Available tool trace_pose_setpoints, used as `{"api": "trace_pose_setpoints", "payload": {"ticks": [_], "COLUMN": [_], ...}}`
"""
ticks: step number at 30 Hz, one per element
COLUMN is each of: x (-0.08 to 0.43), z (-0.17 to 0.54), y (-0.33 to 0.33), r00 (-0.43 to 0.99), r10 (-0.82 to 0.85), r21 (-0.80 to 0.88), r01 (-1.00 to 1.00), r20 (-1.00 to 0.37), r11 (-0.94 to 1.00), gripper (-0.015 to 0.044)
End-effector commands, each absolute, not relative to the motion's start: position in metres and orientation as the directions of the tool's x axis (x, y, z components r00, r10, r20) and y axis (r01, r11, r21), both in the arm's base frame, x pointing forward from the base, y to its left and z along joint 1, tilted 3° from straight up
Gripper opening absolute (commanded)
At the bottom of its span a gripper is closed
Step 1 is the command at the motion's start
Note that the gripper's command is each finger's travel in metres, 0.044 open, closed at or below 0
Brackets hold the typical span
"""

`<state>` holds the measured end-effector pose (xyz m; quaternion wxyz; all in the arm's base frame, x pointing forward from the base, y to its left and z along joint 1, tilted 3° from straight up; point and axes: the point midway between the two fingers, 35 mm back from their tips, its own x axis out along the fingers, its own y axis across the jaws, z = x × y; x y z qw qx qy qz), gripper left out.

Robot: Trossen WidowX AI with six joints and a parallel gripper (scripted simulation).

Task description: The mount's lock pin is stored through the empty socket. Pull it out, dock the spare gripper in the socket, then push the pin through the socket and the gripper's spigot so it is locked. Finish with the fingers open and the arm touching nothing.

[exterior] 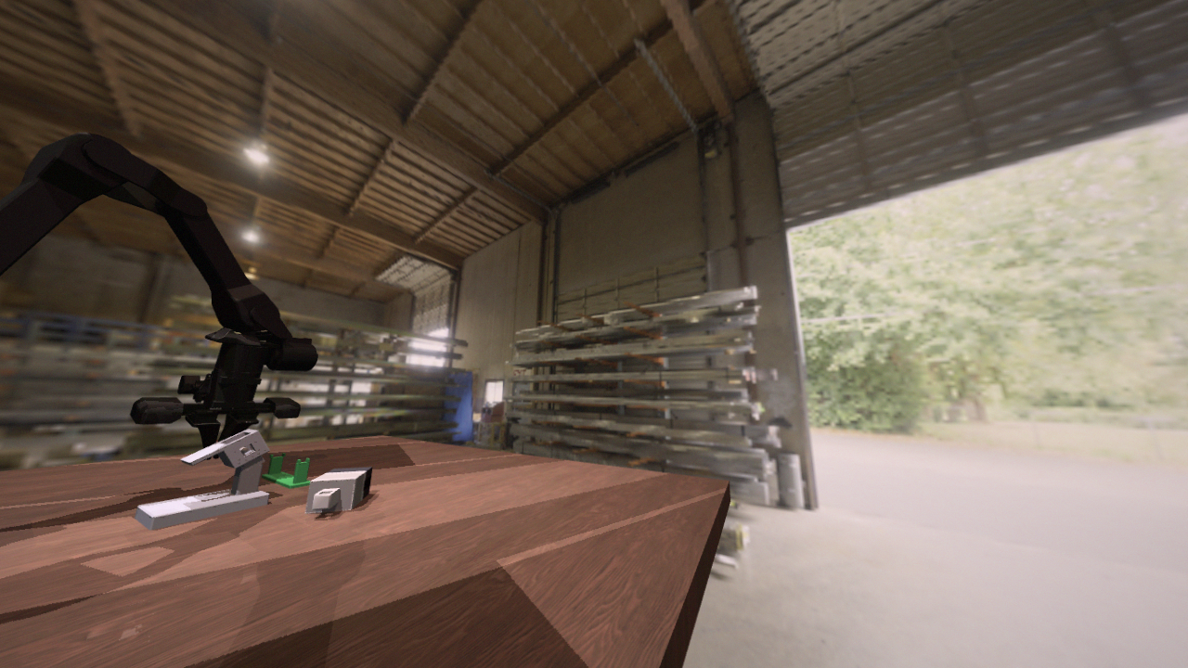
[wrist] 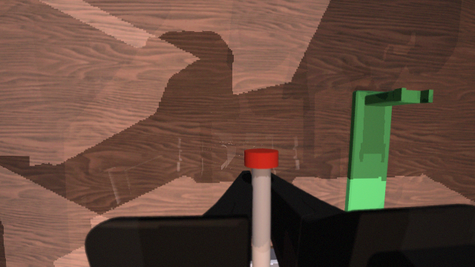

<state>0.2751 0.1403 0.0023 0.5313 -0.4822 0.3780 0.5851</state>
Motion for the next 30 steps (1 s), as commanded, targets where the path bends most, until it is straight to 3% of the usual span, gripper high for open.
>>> {"api": "trace_pose_setpoints", "payload": {"ticks": [1, 30], "x": [0.275, 0.271], "z": [0.004, 0.006], "y": [0.144, 0.168], "r00": [0.028, 0.027], "r10": [0.263, 0.259], "r21": [-0.069, -0.068], "r01": [-0.986, -0.986], "r20": [-0.964, -0.966], "r11": [-0.149, -0.15], "gripper": [0.0, 0.0]}}
